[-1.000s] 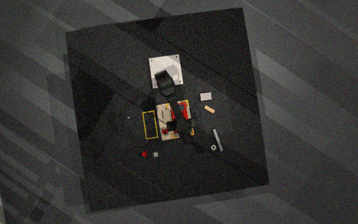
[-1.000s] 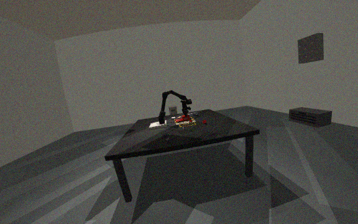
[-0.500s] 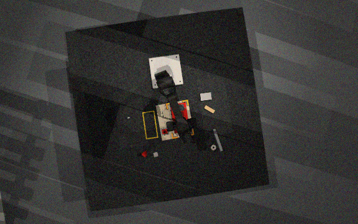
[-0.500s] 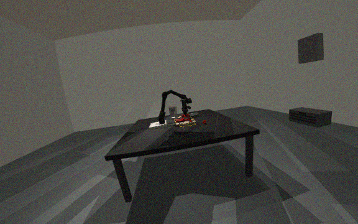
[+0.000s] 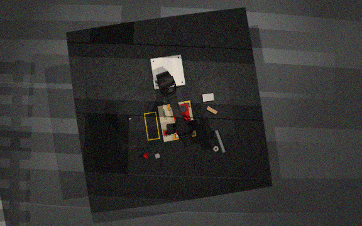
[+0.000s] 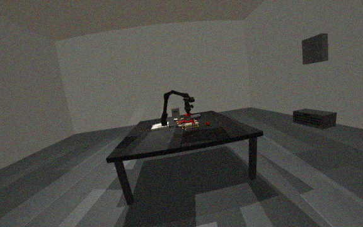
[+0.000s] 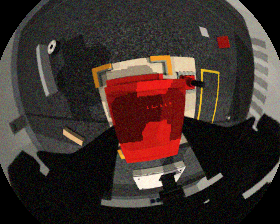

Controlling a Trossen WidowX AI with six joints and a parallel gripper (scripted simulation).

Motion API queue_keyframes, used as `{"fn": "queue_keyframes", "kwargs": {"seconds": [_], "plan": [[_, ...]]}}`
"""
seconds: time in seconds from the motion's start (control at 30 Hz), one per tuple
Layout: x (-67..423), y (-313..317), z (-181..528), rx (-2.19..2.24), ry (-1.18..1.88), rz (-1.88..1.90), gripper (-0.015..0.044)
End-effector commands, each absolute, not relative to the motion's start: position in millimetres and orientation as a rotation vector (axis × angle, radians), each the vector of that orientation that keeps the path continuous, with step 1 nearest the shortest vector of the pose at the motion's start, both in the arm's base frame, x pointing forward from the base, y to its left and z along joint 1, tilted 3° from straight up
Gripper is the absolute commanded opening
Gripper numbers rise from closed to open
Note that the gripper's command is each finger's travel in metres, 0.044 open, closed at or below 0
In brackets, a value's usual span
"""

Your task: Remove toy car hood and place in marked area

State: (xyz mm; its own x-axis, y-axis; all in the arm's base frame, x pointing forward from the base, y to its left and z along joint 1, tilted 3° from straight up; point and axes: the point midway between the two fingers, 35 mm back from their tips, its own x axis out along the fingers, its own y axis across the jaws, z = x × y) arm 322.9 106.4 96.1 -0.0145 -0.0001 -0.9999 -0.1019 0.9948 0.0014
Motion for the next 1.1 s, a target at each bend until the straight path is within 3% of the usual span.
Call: {"fn": "queue_keyframes", "kwargs": {"seconds": [0.0, 1.07], "plan": [[328.8, 87.4, 96.2, -0.073, 1.574, 0.074, 0.0], [326.4, -79.4, 103.9, -0.09, 1.582, 0.066, 0.0]]}}
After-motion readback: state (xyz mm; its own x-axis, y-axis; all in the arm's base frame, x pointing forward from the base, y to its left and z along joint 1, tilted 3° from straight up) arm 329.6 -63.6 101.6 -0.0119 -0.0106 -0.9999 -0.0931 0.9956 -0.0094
